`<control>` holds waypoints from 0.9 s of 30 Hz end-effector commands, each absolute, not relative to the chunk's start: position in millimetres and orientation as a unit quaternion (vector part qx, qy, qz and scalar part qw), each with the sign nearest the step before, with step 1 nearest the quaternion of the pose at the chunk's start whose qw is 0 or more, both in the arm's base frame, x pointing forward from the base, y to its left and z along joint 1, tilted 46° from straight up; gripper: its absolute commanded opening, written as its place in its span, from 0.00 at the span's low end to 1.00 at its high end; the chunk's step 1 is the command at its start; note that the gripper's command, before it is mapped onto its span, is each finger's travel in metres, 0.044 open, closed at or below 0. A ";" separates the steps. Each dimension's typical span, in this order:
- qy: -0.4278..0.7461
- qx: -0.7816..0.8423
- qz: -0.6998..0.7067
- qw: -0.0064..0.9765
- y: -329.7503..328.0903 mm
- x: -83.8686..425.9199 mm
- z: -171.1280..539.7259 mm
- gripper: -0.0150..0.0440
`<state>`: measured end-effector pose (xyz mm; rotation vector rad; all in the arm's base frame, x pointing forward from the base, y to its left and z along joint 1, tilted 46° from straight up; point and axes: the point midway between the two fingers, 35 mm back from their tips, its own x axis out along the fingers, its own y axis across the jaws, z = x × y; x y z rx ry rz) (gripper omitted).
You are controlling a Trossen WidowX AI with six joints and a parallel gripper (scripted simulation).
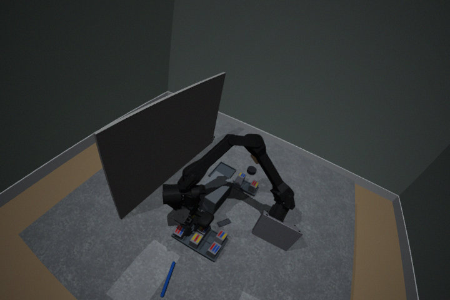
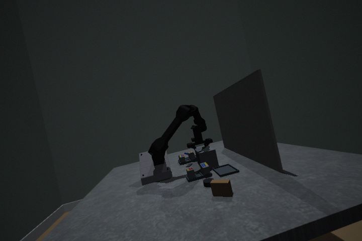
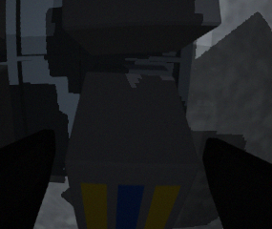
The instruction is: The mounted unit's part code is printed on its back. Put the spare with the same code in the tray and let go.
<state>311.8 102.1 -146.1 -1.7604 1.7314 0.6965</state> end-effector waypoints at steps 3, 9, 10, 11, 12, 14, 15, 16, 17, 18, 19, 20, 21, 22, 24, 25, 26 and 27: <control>0.647 -0.659 0.261 0.280 93.1 309.9 -152.6 0.76; 0.647 -0.659 0.260 0.280 92.3 309.8 -153.2 0.76; 0.647 -0.659 0.260 0.280 92.3 309.8 -153.2 0.76; 0.647 -0.659 0.260 0.280 92.3 309.8 -153.2 0.76; 0.647 -0.659 0.260 0.280 92.3 309.8 -153.2 0.76; 0.648 -0.658 0.260 0.282 93.4 310.3 -152.8 0.67; 0.648 -0.658 0.260 0.282 93.4 310.3 -152.8 0.63; 0.648 -0.658 0.260 0.282 93.4 310.3 -152.8 0.58; 0.648 -0.658 0.260 0.282 93.4 310.3 -152.8 0.54; 0.648 -0.658 0.260 0.282 93.4 310.3 -152.8 0.50; 0.648 -0.658 0.260 0.282 93.4 310.3 -152.8 0.48; 0.648 -0.658 0.260 0.282 93.4 310.3 -152.8 0.47; 0.648 -0.658 0.260 0.282 93.4 310.3 -152.8 0.46; 0.648 -0.658 0.260 0.282 93.4 310.3 -152.8 0.45; 0.648 -0.658 0.260 0.282 93.4 310.3 -152.8 0.39; 0.648 -0.658 0.260 0.282 93.4 310.3 -152.8 0.35; 0.648 -0.658 0.260 0.282 93.4 310.3 -152.8 0.31; 0.648 -0.658 0.260 0.282 93.4 310.3 -152.8 0.26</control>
